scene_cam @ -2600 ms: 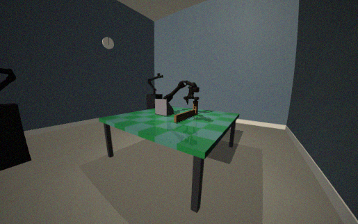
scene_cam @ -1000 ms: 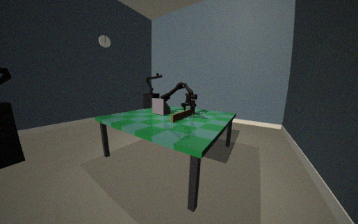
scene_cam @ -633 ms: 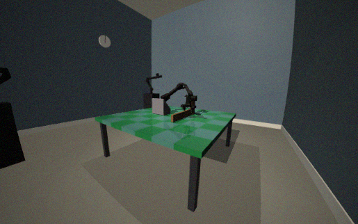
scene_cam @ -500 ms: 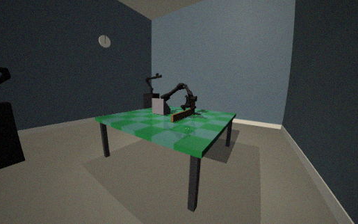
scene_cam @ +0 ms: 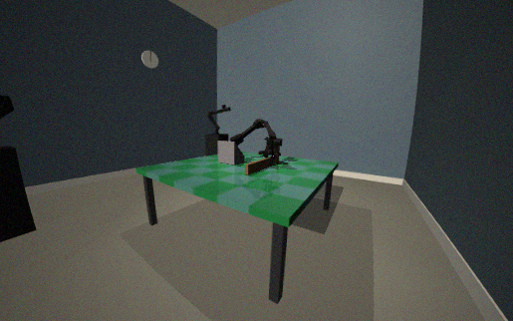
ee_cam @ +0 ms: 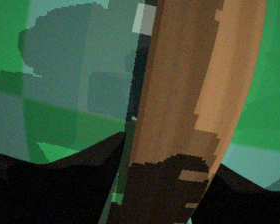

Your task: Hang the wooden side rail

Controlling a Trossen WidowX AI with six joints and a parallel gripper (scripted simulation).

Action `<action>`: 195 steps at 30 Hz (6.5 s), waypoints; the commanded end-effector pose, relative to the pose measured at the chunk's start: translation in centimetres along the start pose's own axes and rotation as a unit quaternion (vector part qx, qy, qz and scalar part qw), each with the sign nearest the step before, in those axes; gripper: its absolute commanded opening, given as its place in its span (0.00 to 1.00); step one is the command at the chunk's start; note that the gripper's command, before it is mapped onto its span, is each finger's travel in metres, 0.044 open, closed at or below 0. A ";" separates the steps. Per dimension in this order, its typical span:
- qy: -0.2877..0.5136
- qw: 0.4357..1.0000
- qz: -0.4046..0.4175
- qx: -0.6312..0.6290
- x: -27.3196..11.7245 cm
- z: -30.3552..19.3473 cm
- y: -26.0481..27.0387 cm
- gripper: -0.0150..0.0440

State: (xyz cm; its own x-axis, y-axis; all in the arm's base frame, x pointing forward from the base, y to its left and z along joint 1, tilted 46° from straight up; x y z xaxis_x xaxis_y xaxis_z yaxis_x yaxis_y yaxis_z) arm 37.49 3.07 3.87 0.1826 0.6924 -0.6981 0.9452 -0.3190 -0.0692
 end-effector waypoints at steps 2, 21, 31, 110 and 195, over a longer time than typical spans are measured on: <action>0.002 1.000 -0.001 0.003 0.1 0.0 -0.1 0.40; 0.000 1.000 0.000 0.001 0.0 0.0 0.0 0.25; 0.002 1.000 -0.001 0.003 -0.1 0.0 0.0 0.25; 0.002 1.000 -0.001 0.003 -1.4 0.0 0.0 0.25; 0.002 1.000 -0.001 0.003 -2.4 -0.1 0.1 0.25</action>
State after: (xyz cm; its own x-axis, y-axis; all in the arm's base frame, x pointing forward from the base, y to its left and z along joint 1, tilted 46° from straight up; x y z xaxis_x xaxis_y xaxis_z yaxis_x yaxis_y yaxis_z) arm 36.91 1.71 5.41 0.1709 0.6990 -0.6944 0.9464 -0.3125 -0.0816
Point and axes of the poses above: the point midway between the two fingers, 35 mm back from their tips, its own x axis out along the fingers, its own y axis across the jaws, z = x × y, the point moved 2 cm from there along -x, back along the fingers, and after that the axes turned 12 degrees about x, right-handed, at the moved point
